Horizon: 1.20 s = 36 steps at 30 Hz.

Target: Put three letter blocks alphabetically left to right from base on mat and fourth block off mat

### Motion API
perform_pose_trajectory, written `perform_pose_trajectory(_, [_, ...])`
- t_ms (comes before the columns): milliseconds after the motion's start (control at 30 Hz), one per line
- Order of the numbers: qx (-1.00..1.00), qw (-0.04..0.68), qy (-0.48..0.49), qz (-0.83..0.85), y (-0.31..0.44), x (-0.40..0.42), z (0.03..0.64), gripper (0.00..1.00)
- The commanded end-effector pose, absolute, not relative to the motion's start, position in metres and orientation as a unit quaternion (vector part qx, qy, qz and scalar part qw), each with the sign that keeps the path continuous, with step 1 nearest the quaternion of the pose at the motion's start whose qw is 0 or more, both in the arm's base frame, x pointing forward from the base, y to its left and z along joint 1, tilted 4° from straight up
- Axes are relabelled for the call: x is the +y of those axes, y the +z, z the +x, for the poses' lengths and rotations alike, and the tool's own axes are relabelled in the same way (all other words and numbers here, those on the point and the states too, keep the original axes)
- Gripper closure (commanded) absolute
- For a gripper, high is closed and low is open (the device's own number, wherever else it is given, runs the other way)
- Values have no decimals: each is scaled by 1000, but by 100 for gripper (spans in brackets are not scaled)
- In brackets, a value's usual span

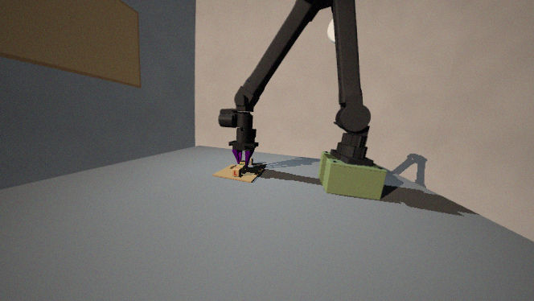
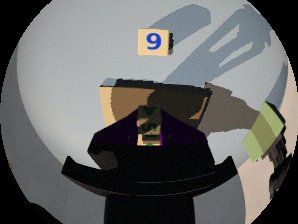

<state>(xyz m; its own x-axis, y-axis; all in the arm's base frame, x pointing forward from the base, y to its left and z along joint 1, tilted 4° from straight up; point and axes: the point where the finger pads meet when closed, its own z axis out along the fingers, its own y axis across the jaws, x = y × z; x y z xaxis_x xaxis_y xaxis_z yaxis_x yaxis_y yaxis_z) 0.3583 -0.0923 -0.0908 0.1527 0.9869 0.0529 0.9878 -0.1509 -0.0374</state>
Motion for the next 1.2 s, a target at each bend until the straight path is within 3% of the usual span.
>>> perform_pose_trajectory(0, [-650,12,-20,-759,-80,-95,366,80])
perform_pose_trajectory(1167, [-652,12,-20,-758,-81,-98,364,80])
